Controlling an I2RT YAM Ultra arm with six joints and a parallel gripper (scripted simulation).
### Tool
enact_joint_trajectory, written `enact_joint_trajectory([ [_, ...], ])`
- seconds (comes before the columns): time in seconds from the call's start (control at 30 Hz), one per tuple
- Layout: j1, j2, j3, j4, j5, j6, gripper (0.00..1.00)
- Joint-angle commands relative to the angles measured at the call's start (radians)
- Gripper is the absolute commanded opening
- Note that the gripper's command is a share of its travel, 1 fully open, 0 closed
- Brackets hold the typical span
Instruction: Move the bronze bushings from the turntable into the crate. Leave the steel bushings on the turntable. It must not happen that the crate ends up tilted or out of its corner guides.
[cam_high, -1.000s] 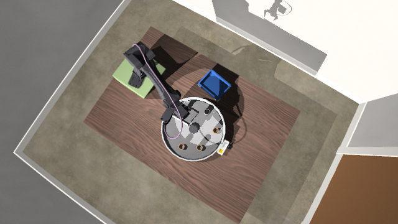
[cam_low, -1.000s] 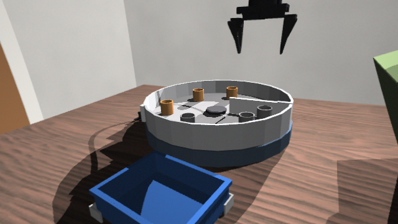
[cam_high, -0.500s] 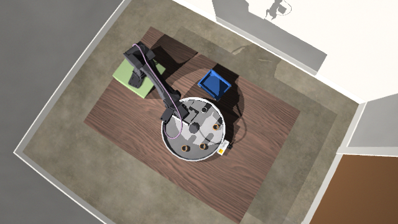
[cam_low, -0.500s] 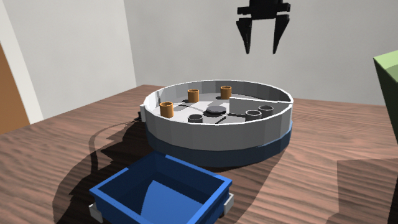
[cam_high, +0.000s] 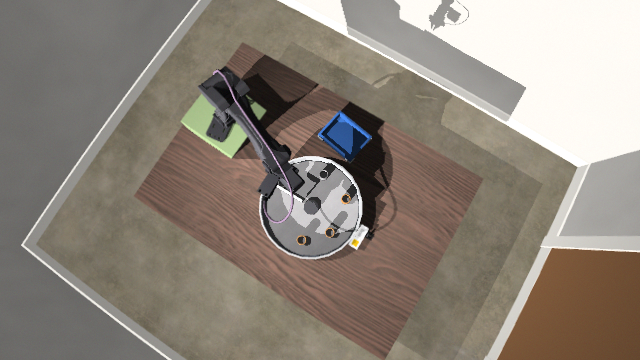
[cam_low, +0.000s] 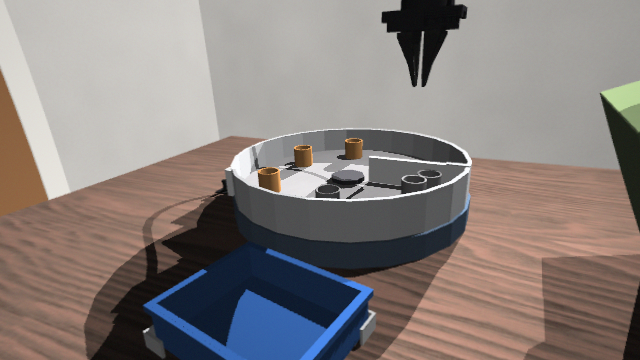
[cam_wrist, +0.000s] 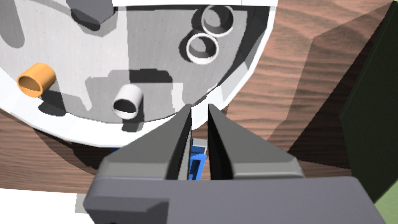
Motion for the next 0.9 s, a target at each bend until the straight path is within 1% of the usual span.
enact_joint_trajectory([
  [0.0,-0.012,-0.031,0.015,-0.009,0.024,0.008,0.11],
  [0.5,-0.012,-0.031,0.015,-0.009,0.024,0.008,0.11],
  [0.53,-0.012,-0.031,0.015,-0.009,0.024,0.008,0.18],
  [0.87,-0.012,-0.031,0.015,-0.009,0.024,0.008,0.18],
])
